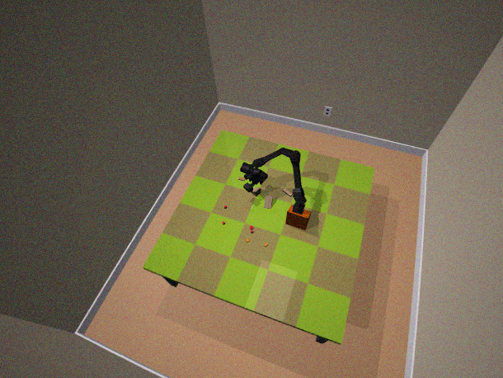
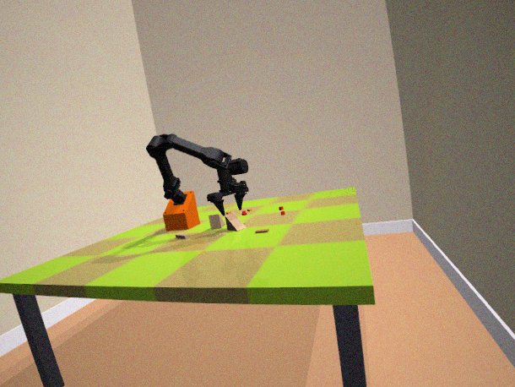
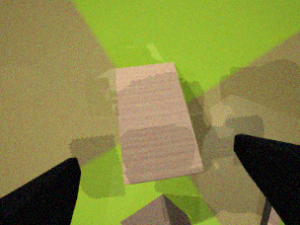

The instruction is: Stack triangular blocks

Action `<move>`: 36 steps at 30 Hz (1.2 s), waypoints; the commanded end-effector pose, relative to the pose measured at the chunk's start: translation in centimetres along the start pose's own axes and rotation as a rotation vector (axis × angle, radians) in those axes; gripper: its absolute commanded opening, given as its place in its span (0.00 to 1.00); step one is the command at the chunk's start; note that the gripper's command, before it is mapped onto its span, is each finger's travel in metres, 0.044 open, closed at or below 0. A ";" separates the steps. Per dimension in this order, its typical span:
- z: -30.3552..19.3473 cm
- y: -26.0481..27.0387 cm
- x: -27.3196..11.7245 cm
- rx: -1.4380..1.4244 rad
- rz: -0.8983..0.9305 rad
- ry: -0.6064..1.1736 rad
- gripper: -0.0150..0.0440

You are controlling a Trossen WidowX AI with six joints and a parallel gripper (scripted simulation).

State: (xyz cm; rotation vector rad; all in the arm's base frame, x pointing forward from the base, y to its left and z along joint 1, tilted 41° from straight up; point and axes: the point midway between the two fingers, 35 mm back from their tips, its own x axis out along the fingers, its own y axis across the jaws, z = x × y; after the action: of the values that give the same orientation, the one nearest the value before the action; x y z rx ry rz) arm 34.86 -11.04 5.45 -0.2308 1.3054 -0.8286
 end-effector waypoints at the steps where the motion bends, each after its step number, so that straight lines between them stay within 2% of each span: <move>1: -0.1 0.0 1.0 -0.010 -0.005 0.008 1.00; 36: 0.1 -0.4 6.5 -0.010 -0.011 0.005 1.00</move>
State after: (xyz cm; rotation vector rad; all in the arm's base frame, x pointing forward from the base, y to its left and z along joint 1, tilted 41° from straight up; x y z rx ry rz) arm 35.16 -15.22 1.43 -0.2411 1.3019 -0.8384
